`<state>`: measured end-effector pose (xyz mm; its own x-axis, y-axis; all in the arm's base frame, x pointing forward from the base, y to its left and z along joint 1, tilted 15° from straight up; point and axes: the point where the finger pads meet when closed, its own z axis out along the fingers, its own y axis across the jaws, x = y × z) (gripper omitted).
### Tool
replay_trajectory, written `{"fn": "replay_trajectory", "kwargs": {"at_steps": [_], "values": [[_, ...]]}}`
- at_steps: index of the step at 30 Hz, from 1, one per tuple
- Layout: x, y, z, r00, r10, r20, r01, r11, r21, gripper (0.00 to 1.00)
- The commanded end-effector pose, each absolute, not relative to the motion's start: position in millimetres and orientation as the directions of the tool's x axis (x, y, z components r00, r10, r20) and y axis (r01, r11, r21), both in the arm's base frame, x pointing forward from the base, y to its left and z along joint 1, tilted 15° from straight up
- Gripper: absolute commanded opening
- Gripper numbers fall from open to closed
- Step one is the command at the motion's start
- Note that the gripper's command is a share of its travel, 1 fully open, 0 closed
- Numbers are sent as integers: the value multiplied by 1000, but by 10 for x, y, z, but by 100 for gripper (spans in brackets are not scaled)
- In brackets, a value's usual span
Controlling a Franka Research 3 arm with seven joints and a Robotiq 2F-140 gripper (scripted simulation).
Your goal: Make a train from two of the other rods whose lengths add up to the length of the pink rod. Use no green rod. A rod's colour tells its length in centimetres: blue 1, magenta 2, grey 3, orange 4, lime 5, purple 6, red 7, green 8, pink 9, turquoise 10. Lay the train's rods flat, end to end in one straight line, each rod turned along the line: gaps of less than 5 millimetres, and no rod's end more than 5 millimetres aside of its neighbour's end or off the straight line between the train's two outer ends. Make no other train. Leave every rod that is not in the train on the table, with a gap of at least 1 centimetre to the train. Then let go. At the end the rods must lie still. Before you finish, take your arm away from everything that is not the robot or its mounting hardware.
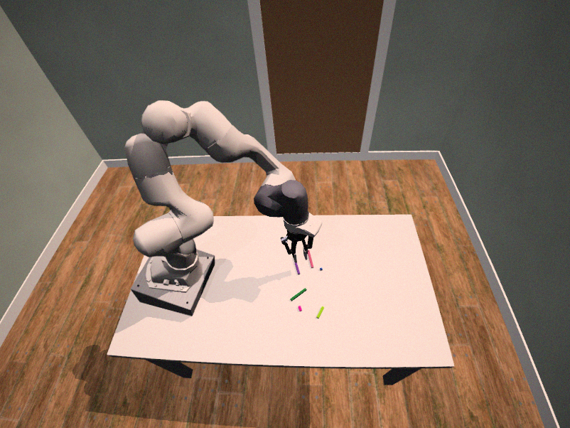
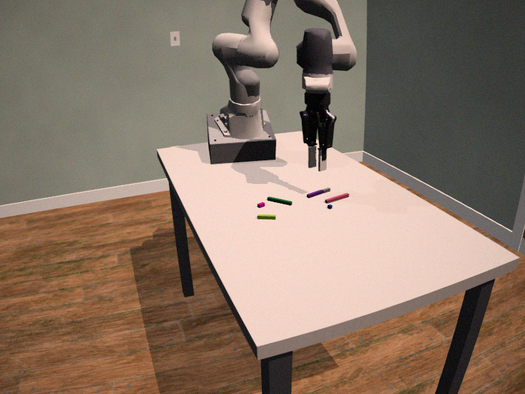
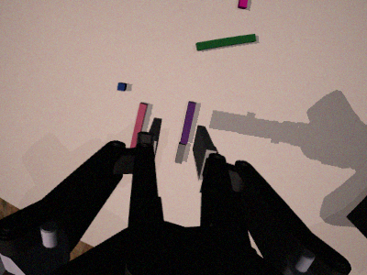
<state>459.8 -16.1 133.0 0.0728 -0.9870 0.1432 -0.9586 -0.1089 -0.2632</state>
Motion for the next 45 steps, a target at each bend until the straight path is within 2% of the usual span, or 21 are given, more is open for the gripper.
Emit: {"fn": "replay_trajectory", "kwargs": {"at_steps": [1, 28, 45], "values": [[4492, -125, 1293, 60, -991, 122, -968, -87, -236, 100], [4472, -116, 1372, 60, -991, 122, -968, -87, -236, 100], [4326, -54, 1949, 60, -991, 122, -968, -87, -236, 100]]}}
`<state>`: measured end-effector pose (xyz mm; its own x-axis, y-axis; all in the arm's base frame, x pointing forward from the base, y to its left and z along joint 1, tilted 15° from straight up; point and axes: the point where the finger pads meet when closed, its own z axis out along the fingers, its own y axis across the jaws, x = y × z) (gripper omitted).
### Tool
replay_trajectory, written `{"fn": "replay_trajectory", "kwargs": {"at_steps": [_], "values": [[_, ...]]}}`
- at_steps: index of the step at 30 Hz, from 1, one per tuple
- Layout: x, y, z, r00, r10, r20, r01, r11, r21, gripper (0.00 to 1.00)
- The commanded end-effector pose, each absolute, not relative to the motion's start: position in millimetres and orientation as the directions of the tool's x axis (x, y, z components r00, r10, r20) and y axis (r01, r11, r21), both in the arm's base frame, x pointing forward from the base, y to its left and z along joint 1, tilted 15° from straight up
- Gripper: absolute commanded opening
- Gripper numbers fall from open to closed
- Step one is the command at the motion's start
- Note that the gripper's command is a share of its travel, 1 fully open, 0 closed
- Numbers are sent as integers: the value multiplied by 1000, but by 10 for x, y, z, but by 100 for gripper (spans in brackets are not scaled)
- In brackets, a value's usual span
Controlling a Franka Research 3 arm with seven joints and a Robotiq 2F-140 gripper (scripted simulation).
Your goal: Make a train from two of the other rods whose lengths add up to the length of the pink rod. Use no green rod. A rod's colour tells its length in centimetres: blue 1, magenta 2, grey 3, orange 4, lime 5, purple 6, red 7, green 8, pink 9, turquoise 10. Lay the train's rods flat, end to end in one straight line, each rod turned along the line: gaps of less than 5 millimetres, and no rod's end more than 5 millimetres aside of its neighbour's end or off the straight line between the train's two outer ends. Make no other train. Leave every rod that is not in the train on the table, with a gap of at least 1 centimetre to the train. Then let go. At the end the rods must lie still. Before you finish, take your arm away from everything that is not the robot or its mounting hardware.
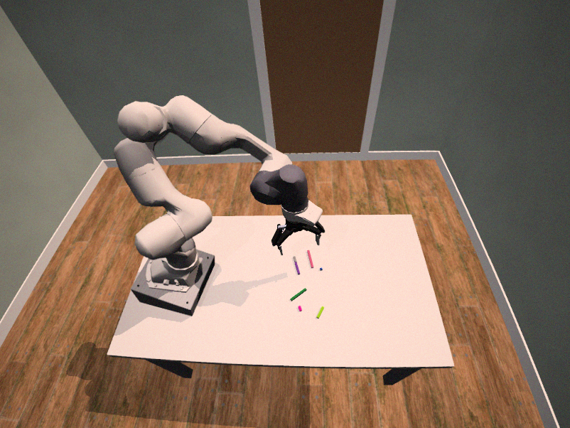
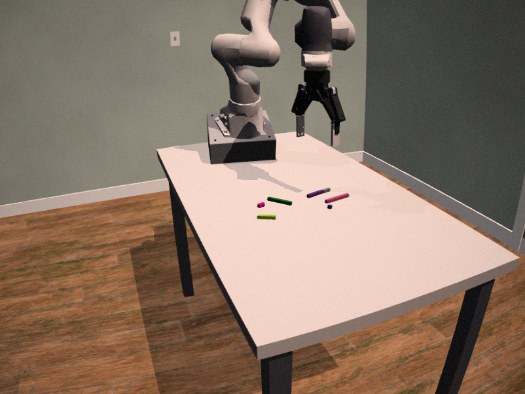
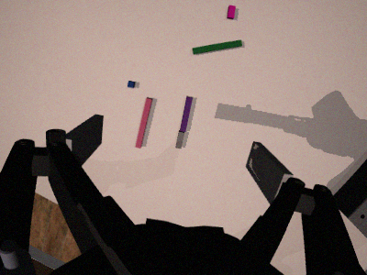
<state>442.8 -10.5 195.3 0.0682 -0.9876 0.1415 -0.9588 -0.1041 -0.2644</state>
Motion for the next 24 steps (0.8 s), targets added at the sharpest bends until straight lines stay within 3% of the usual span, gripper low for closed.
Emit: {"fn": "replay_trajectory", "kwargs": {"at_steps": [1, 24], "values": [[4320, -51, 1973, 60, -991, 122, -968, -87, -236, 100], [4307, -46, 2021, 60, -991, 122, -968, -87, -236, 100]]}}
